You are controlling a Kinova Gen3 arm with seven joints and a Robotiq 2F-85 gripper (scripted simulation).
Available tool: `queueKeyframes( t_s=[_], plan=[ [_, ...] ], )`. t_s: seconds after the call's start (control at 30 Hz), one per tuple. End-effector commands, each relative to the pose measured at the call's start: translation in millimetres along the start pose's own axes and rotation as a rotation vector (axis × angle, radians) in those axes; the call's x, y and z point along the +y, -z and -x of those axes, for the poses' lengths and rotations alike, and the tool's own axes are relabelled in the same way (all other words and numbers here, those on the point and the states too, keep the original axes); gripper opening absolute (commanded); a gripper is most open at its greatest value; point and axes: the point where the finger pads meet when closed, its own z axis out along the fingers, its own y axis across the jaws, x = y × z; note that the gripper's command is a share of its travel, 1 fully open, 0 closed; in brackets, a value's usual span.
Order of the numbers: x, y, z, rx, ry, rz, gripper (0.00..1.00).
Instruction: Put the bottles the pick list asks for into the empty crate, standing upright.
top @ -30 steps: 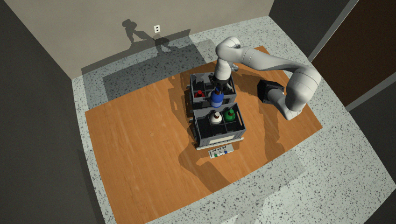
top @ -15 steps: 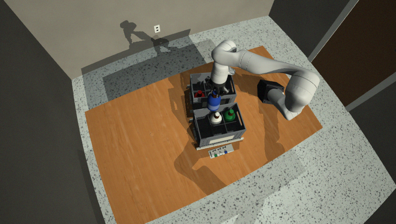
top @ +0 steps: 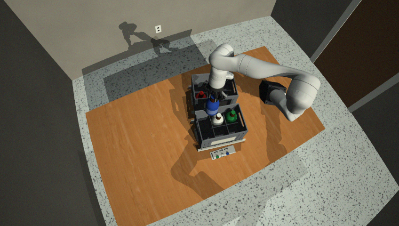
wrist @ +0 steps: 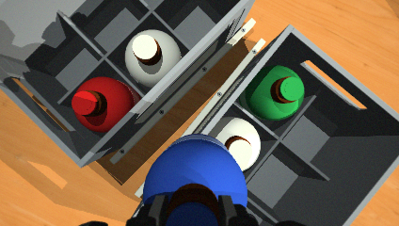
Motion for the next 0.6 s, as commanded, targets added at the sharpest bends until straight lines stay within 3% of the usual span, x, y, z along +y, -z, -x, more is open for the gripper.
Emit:
queueKeyframes(
  t_s=[0.0,0.57],
  plan=[
    [-0.2,2.6,7.2,0.002,0.002,-0.006,0.1],
    [-0.9,2.5,37.2,0.002,0.002,-0.005,0.1]
  ],
)
